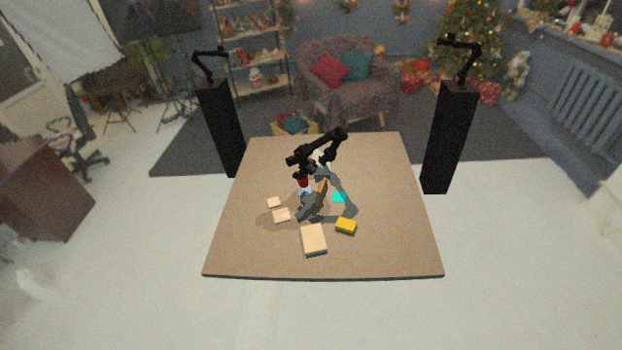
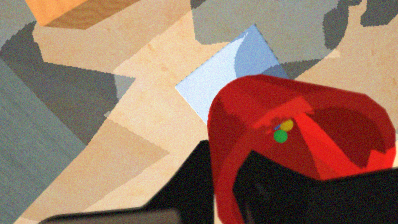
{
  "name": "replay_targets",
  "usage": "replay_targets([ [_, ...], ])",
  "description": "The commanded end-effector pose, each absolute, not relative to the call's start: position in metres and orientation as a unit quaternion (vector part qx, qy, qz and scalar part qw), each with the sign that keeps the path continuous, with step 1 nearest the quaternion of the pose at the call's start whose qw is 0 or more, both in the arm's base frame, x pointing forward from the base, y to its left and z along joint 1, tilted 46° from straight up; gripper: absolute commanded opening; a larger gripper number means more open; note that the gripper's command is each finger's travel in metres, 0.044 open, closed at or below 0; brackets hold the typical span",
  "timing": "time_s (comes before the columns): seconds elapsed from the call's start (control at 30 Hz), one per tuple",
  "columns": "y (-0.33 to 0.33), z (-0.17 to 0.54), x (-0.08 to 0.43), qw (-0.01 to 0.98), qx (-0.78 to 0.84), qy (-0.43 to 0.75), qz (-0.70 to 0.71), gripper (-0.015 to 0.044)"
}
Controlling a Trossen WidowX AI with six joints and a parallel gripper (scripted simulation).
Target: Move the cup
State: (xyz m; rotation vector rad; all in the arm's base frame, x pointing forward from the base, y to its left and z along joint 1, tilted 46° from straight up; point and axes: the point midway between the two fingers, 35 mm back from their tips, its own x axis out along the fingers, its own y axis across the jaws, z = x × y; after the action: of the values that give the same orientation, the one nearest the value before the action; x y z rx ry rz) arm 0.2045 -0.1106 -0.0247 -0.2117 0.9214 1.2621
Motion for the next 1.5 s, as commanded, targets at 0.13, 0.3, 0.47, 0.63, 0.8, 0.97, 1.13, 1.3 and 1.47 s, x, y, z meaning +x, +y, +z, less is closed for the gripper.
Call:
replay_targets([
  [0.13,-0.129,-0.006,0.203,0.706,-0.101,0.414,0.566,0.0],
  [0.3,-0.128,-0.005,0.203,0.706,-0.101,0.414,0.566,0.0],
  [0.47,-0.126,-0.006,0.202,0.707,-0.097,0.414,0.565,0.0],
  [0.63,-0.126,-0.006,0.202,0.707,-0.097,0.414,0.565,0.0],
  [0.8,-0.126,-0.006,0.202,0.707,-0.097,0.414,0.565,0.0],
  [0.97,-0.126,-0.006,0.203,0.707,-0.097,0.414,0.565,0.0],
  [1.13,-0.121,-0.001,0.204,0.707,-0.098,0.414,0.565,0.0],
  [1.3,-0.114,0.008,0.208,0.707,-0.099,0.414,0.566,0.0],
  [1.47,-0.106,0.016,0.211,0.706,-0.099,0.414,0.566,0.0],
])
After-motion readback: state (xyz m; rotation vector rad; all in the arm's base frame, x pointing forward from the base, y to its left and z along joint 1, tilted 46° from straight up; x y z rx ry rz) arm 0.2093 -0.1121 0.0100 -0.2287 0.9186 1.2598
